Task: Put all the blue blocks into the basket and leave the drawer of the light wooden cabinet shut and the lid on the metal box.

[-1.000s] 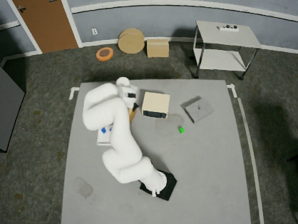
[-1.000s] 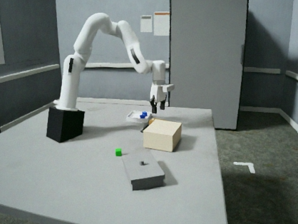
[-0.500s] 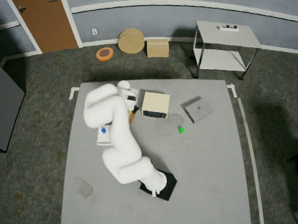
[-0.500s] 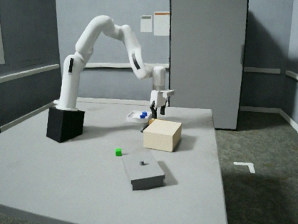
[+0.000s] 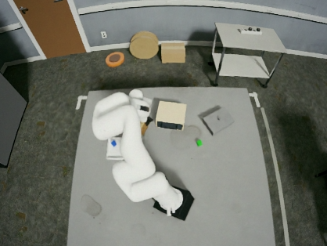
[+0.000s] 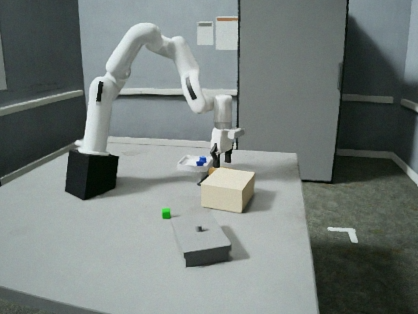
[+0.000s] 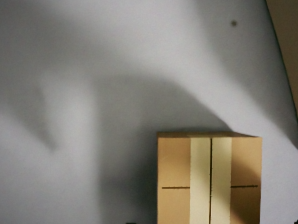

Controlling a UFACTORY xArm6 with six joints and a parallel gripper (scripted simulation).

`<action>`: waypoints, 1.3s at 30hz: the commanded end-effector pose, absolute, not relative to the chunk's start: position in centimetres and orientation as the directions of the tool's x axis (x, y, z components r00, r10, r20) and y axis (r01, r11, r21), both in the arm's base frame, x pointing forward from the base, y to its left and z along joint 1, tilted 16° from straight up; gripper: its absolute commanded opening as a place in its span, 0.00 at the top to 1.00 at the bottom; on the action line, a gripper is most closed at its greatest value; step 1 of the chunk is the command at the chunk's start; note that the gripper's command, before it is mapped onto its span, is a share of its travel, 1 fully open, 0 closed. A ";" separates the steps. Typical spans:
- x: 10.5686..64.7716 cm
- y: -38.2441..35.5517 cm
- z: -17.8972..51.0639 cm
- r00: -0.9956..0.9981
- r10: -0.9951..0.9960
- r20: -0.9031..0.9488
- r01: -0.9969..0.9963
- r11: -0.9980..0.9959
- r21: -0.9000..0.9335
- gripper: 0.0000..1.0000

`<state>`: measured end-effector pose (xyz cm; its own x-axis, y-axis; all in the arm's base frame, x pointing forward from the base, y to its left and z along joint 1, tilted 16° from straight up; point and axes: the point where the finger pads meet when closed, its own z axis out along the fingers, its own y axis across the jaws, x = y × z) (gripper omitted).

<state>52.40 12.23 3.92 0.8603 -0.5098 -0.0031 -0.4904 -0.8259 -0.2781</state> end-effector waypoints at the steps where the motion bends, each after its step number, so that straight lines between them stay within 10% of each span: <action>1: 52.5 12.2 4.1 0.860 -0.510 0.000 -0.490 -0.825 -0.281 0.10; 39: 52.8 12.4 3.4 0.860 -0.510 0.000 -0.490 -0.825 -0.281 0.10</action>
